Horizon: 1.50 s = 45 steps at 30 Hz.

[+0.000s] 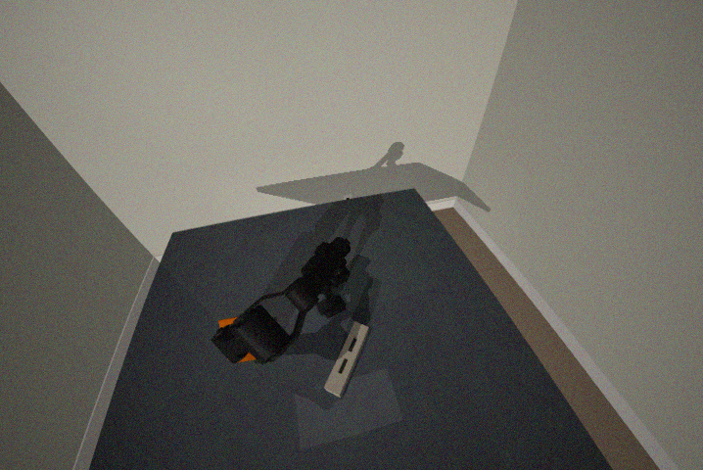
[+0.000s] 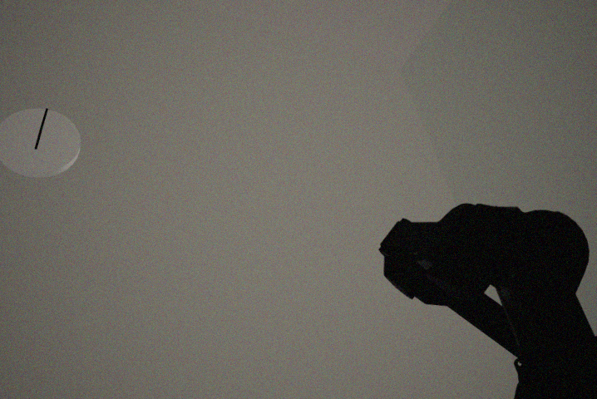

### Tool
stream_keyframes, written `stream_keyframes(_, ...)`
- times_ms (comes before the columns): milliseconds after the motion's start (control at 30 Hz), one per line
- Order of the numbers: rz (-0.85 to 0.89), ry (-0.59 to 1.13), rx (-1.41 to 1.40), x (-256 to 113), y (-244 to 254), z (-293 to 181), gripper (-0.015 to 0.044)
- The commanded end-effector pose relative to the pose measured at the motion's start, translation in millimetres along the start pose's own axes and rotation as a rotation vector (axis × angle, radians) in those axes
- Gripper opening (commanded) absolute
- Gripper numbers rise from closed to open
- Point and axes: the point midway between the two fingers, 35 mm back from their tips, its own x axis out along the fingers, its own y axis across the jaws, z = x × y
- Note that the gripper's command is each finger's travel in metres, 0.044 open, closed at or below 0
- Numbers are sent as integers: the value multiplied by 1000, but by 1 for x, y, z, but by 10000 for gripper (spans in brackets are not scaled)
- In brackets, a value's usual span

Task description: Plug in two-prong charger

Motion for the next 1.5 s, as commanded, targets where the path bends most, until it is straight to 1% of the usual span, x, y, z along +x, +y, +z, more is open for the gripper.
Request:
stream_keyframes(0, -6, 6, -8, 9, -1, -1, 440)
stream_keyframes(733, -8, 6, -8, 45, -1, 0, 440)
stream_keyframes(900, -8, 7, -8, 47, -1, 0, 440)
stream_keyframes(1300, -3, 3, 1, 43, -1, 2, 125)
stream_keyframes(1467, -3, 3, 1, 43, -1, 2, 92)
